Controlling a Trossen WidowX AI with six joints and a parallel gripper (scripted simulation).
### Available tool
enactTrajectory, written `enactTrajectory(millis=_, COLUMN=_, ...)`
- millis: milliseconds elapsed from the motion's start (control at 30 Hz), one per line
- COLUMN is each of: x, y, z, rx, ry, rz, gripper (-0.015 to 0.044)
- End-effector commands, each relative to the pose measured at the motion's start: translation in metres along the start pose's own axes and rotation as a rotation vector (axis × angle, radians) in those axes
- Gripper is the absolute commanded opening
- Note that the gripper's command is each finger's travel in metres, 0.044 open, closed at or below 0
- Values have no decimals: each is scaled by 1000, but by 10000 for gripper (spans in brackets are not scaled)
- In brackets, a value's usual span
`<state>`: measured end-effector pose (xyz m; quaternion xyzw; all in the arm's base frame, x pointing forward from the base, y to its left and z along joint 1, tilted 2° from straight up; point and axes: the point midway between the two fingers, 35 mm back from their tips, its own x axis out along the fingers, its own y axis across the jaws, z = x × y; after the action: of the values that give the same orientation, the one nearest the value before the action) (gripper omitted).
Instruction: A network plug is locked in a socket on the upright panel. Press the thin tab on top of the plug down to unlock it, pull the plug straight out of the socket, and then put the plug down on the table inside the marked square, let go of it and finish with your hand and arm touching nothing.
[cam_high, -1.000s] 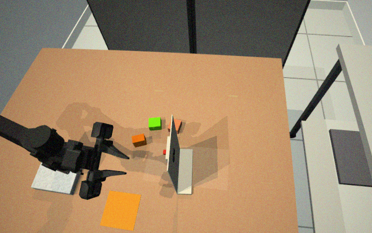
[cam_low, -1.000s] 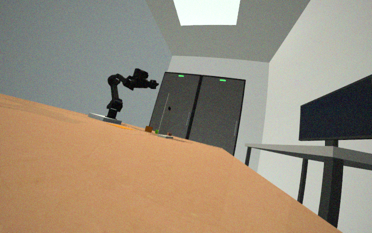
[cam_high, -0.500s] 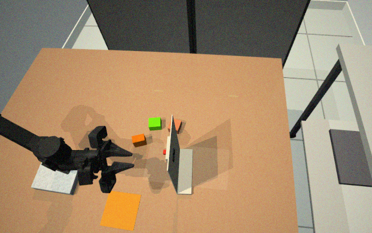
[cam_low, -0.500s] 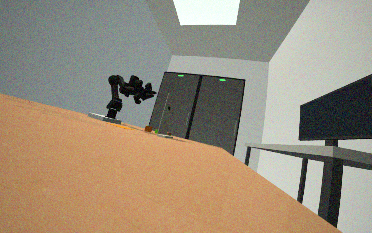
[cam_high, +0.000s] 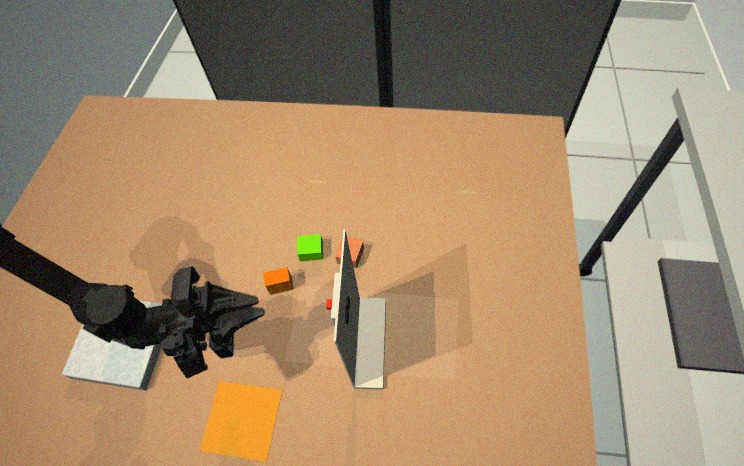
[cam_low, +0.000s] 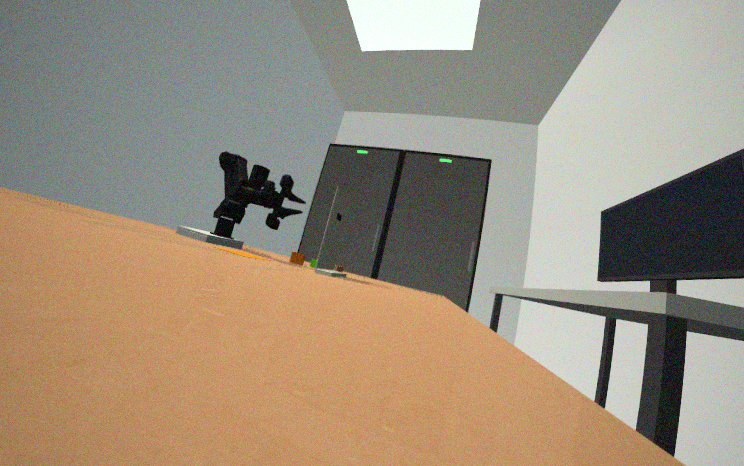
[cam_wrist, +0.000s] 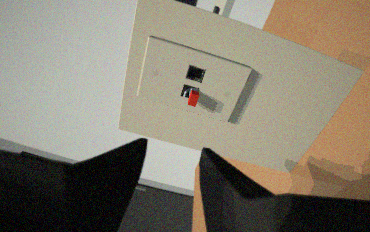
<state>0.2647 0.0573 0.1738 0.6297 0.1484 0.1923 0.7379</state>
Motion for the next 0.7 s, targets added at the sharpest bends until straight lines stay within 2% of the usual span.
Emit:
enactTrajectory(millis=0, x=-6, y=-10, z=-11, rx=109, ry=44, rz=-4, gripper=156)
enactTrajectory(millis=667, x=19, y=-8, z=-5, rx=121, ry=49, rz=-7, gripper=156)
